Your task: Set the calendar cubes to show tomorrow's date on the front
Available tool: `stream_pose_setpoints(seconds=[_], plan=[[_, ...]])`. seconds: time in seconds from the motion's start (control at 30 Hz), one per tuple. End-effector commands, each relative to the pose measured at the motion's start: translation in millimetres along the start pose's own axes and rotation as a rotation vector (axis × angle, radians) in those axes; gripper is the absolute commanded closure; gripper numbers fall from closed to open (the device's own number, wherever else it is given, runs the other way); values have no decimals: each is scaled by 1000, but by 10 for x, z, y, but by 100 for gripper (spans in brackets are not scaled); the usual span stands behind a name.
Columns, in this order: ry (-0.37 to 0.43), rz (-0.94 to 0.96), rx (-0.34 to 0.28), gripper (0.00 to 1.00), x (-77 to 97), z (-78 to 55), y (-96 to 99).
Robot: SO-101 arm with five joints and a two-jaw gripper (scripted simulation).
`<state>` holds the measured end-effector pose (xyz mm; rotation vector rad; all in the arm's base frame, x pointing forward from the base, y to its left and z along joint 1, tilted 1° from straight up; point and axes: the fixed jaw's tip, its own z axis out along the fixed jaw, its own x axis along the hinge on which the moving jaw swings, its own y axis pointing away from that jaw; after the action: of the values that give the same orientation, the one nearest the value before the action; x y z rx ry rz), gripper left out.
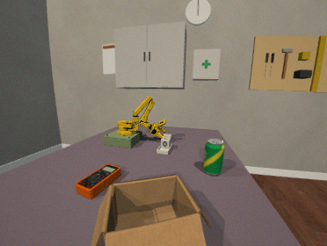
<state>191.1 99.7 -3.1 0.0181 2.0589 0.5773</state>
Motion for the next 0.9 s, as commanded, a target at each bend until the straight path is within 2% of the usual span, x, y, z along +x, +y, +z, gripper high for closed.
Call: stream_pose_setpoints(seconds=[0.0,0.4,0.7,0.87], plan=[[9,210,3,64,-27,-79,26],[-3,210,-10,64,-57,-75,42],[-40,255,-53,65,-160,-85,92],[-86,334,-98,65,-285,-124,150]])
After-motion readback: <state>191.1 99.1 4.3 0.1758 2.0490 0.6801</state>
